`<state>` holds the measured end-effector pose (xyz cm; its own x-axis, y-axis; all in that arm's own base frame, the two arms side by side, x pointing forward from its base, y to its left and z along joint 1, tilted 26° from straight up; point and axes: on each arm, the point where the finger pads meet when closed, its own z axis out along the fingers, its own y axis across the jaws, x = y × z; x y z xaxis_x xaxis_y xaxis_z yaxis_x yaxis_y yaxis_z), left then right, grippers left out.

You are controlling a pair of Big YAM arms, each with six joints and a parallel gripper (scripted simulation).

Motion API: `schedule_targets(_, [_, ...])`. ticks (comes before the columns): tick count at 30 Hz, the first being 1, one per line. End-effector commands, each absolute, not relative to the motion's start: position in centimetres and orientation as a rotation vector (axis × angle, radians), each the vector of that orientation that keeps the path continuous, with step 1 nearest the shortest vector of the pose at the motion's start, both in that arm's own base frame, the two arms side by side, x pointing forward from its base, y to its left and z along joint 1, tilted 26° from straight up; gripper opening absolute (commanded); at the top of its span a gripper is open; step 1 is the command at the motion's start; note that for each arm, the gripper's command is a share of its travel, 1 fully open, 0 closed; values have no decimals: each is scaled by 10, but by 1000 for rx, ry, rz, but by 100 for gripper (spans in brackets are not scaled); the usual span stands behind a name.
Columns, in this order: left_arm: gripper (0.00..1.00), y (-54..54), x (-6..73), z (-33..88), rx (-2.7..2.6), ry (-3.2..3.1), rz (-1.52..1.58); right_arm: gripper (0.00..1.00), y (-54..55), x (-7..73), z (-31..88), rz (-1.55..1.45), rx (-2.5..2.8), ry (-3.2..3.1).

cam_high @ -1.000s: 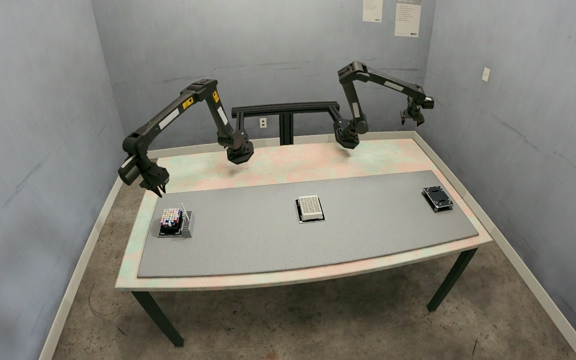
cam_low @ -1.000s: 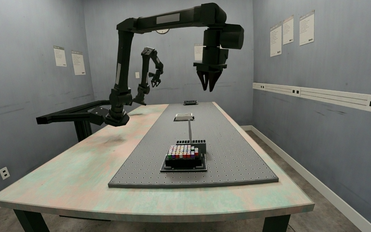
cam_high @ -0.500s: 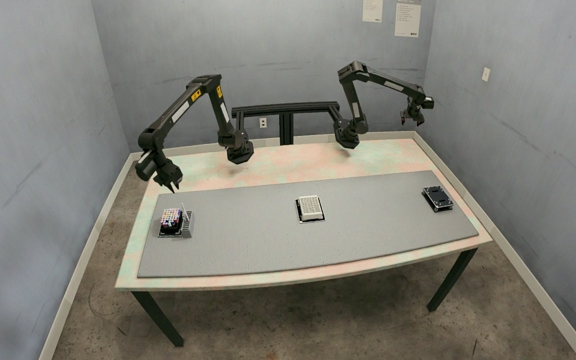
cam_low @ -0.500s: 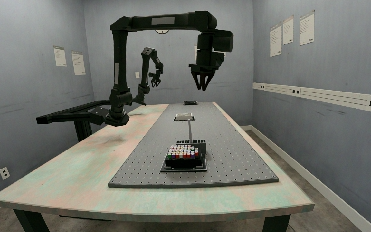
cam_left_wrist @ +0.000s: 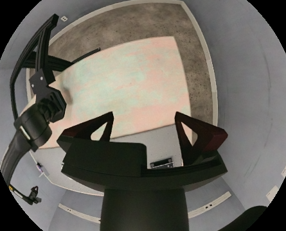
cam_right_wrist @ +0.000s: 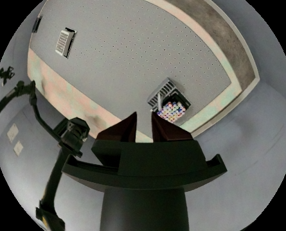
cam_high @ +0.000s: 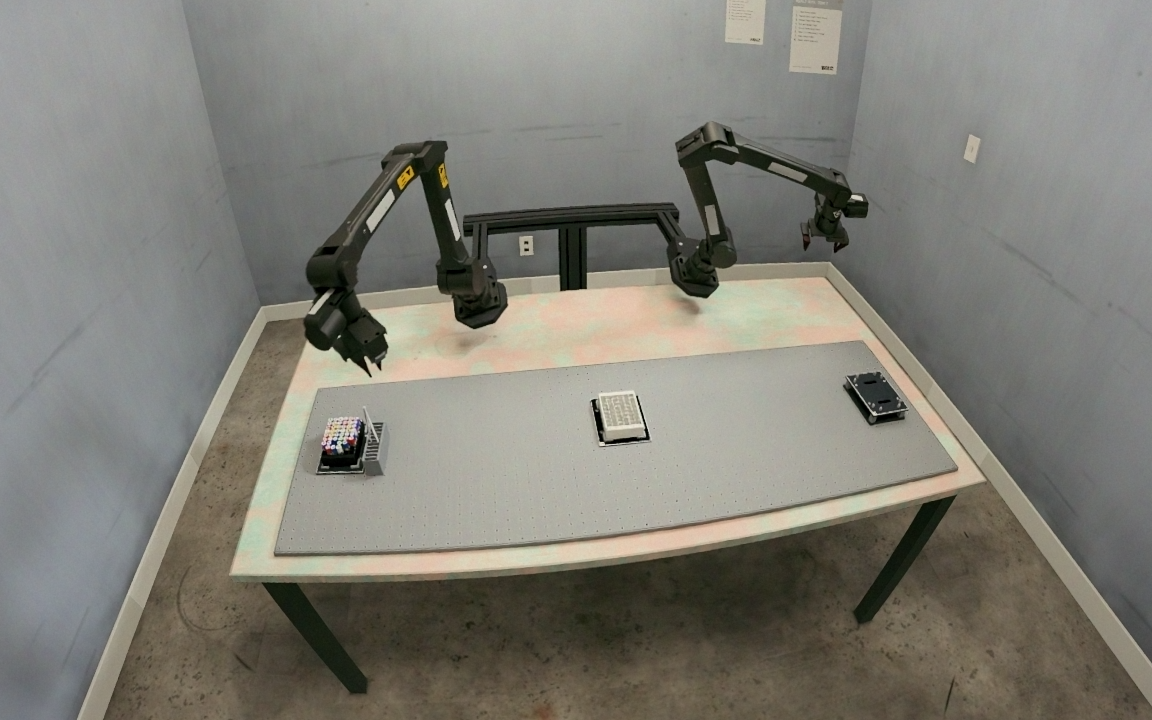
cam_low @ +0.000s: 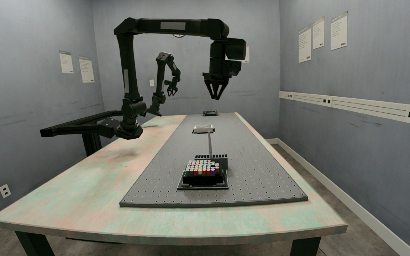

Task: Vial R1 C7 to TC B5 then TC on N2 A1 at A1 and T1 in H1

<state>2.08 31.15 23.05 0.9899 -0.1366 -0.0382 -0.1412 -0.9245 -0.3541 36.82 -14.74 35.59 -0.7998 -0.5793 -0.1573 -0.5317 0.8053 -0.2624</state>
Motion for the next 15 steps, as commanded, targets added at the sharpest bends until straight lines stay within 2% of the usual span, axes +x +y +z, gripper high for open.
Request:
schedule_targets(1, [100,318,21,245,-2738,196,19,24,-137,363,373,-347,-750,2734])
schedule_targets(15, [100,318,21,245,-2738,196,19,24,-101,339,343,-356,-471,2763])
